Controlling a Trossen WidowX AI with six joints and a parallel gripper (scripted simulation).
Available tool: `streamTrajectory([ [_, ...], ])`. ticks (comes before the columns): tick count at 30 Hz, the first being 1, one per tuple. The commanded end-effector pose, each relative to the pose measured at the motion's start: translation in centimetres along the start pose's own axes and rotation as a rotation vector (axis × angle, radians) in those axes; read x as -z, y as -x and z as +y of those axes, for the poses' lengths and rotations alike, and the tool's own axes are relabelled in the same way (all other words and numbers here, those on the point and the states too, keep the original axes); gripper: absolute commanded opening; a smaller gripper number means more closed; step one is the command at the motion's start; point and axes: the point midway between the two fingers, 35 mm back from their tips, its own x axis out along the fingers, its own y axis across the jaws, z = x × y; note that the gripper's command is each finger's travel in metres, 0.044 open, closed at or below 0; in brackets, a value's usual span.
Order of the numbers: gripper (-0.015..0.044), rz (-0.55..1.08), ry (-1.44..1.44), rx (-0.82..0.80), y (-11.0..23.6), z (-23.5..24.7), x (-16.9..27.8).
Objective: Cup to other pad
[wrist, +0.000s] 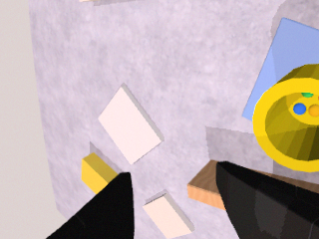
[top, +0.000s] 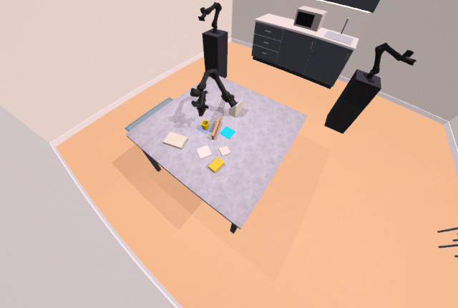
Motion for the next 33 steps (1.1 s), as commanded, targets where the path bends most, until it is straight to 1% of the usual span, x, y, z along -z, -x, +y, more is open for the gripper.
streamTrajectory([
  [1, 0.0167, -0.186, -0.311, 0.662, -3.2, -6.7, 2.5],
  [2, 0.0167, -0.227, -0.322, 0.705, -3.2, -7.1, 2.5],
  [4, 0.0167, -0.261, -0.328, 0.737, -3.2, -7.4, 2.5],
  [21, 0.0167, -0.261, -0.328, 0.737, -3.0, -7.7, 2.6],
  [33, 0.0167, -0.26, -0.329, 0.736, -4.2, -8.7, 2.4],
])
